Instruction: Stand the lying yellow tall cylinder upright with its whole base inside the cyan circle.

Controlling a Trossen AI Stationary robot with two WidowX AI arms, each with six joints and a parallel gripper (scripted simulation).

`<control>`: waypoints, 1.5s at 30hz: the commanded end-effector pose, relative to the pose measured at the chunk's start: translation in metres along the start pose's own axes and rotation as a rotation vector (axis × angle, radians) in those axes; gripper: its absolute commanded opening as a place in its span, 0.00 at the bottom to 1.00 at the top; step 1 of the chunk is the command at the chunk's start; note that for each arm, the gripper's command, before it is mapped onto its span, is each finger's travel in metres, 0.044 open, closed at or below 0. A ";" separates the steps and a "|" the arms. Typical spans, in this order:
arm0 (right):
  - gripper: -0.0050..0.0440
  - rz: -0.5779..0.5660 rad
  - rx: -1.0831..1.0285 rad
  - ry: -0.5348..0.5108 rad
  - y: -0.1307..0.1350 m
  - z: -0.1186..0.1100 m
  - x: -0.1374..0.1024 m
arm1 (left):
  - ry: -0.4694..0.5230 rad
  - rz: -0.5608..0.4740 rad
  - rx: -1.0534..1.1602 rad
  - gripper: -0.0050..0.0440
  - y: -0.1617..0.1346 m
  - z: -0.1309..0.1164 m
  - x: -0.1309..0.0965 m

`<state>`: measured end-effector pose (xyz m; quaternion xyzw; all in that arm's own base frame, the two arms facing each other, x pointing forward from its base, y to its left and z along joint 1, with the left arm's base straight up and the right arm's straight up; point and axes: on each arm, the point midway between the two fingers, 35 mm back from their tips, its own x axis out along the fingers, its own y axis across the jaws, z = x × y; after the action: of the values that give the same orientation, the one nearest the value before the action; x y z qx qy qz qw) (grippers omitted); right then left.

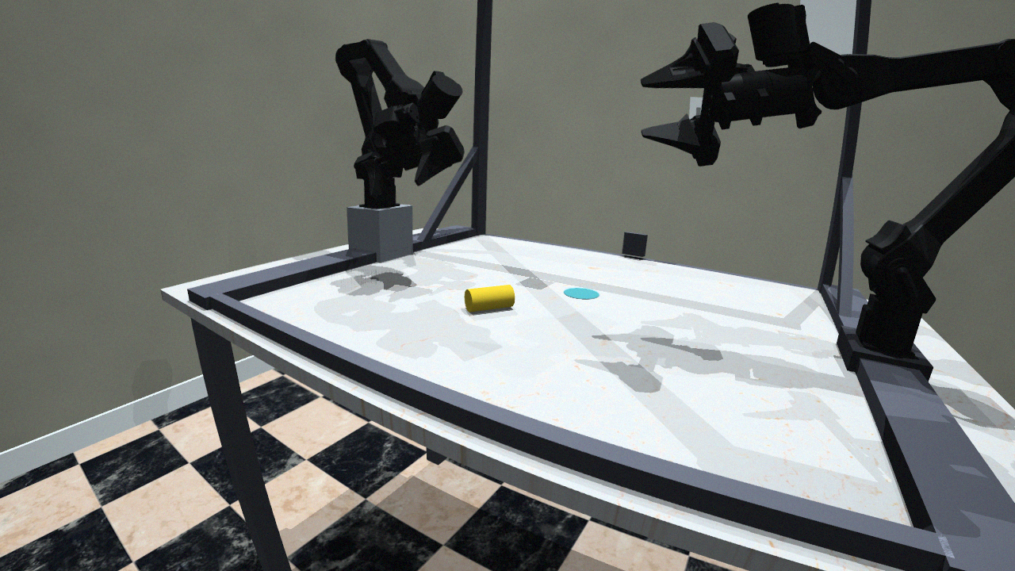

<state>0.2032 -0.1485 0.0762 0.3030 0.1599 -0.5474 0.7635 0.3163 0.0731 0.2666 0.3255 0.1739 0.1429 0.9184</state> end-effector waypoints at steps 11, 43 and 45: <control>0.92 0.016 0.014 -0.017 0.006 0.007 -0.002 | -0.023 0.024 -0.015 0.92 0.009 0.008 -0.004; 0.64 0.546 -0.383 0.208 0.028 -0.038 0.016 | 0.023 -0.069 -0.278 0.92 0.001 -0.005 -0.001; 0.64 0.580 -0.427 0.207 0.027 -0.038 0.021 | 0.030 -0.077 -0.304 0.92 -0.001 -0.006 0.000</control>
<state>0.2371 -0.1264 0.0463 0.2468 0.2552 -0.2627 0.8972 0.3129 0.0732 0.2477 0.1951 0.1912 0.1297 0.9532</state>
